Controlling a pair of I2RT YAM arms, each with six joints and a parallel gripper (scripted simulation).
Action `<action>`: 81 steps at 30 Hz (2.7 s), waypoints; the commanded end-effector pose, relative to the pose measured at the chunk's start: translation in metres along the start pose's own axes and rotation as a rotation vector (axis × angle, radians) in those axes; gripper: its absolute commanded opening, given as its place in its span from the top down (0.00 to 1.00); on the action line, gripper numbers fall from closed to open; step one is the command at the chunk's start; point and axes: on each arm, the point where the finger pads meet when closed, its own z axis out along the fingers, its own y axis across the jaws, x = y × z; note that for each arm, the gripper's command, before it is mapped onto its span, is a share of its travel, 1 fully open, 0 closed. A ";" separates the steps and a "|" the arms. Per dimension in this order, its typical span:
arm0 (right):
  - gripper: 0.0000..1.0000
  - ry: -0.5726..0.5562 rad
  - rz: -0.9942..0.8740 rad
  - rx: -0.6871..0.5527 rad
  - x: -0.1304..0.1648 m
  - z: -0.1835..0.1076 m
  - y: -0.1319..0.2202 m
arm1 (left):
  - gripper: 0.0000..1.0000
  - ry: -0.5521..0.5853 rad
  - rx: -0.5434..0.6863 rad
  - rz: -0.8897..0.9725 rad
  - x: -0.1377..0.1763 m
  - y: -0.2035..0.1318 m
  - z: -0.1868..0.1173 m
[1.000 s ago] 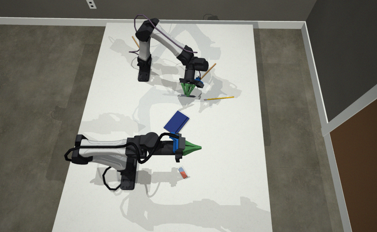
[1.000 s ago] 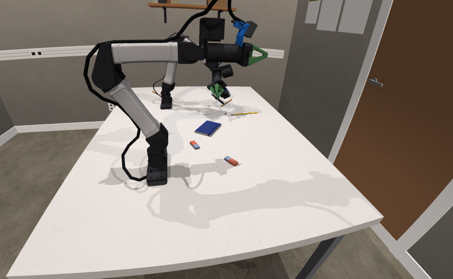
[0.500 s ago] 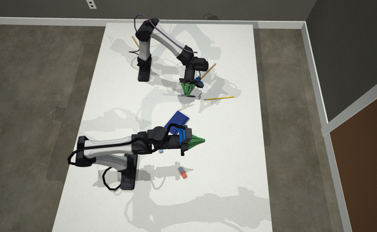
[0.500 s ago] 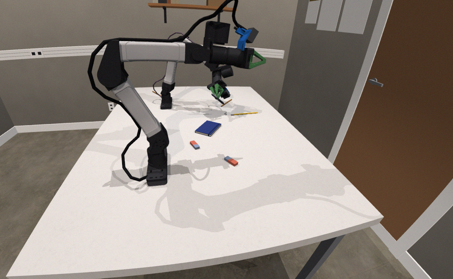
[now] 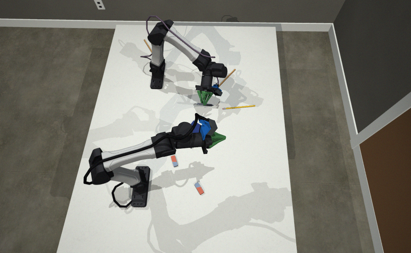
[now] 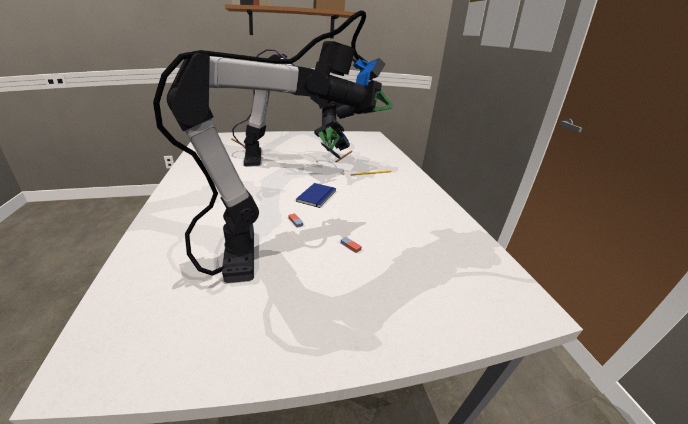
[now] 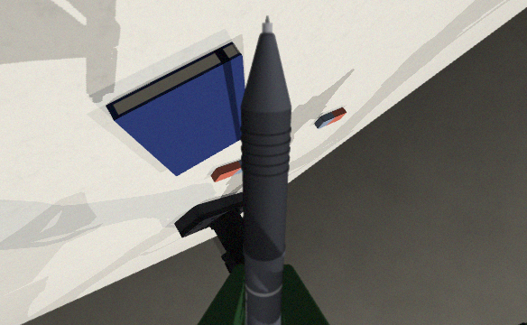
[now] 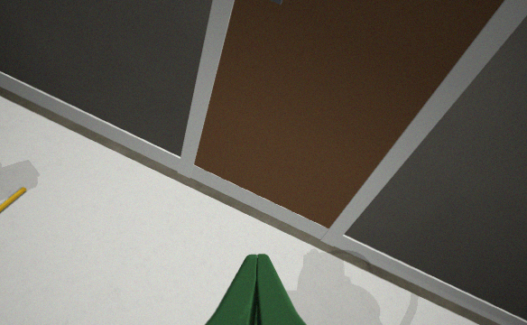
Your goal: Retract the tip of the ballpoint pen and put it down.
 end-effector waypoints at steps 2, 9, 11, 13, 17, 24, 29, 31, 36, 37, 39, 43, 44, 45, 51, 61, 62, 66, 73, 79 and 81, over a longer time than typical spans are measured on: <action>0.99 0.049 -0.108 -0.004 -0.001 0.005 0.014 | 0.88 0.026 -0.008 0.001 0.002 0.002 0.006; 0.99 0.087 -0.239 -0.079 0.005 0.013 0.058 | 0.88 0.026 -0.008 0.001 0.002 0.002 0.006; 0.99 0.103 -0.290 -0.105 0.008 0.014 0.073 | 0.88 0.026 -0.008 0.001 0.002 0.002 0.006; 0.99 0.117 -0.340 -0.126 0.011 0.015 0.087 | 0.88 0.026 -0.008 0.001 0.002 0.002 0.006; 0.99 0.137 -0.441 -0.172 0.016 0.015 0.116 | 0.88 0.026 -0.008 0.001 0.002 0.002 0.006; 0.99 0.149 -0.564 -0.232 0.023 0.013 0.153 | 0.88 0.026 -0.008 0.001 0.002 0.002 0.006; 0.99 0.162 -0.703 -0.289 0.032 0.007 0.188 | 0.88 0.026 -0.008 0.001 0.002 0.002 0.006; 0.99 0.166 -0.761 -0.310 0.036 0.003 0.202 | 0.88 0.026 -0.008 0.001 0.002 0.002 0.006; 0.99 0.167 -0.876 -0.352 0.043 -0.004 0.230 | 0.88 0.026 -0.008 0.001 0.002 0.002 0.006; 0.99 0.167 -0.876 -0.352 0.043 -0.004 0.230 | 0.88 0.026 -0.008 0.001 0.002 0.002 0.006; 0.99 0.162 -0.920 -0.369 0.045 -0.008 0.242 | 0.88 0.026 -0.008 0.001 0.002 0.002 0.006; 0.99 0.154 -1.045 -0.413 0.054 -0.020 0.270 | 0.88 0.026 -0.008 0.001 0.002 0.002 0.006; 0.99 0.155 -1.079 -0.423 0.057 -0.023 0.277 | 0.88 0.026 -0.008 0.001 0.002 0.002 0.006; 0.99 0.152 -1.109 -0.433 0.059 -0.026 0.283 | 0.88 0.026 -0.008 0.001 0.002 0.002 0.006; 0.99 0.131 -1.293 -0.479 0.072 -0.045 0.318 | 0.88 0.026 -0.008 0.001 0.002 0.002 0.006; 0.99 0.138 -1.318 -0.552 0.100 -0.058 0.340 | 0.88 0.026 -0.008 0.001 0.002 0.002 0.006; 0.99 0.135 -1.314 -0.549 0.099 -0.057 0.340 | 0.88 0.026 -0.008 0.001 0.002 0.002 0.006; 0.99 0.102 -1.277 -0.527 0.084 -0.053 0.342 | 0.88 0.026 -0.008 0.001 0.002 0.002 0.006; 0.99 0.112 -1.293 -0.520 0.087 -0.045 0.337 | 0.88 0.026 -0.008 0.001 0.002 0.002 0.006; 0.99 0.111 -1.296 -0.520 0.088 -0.044 0.338 | 0.88 0.026 -0.008 0.001 0.002 0.002 0.006; 0.99 0.114 -1.296 -0.519 0.089 -0.042 0.337 | 0.88 0.026 -0.008 0.001 0.002 0.002 0.006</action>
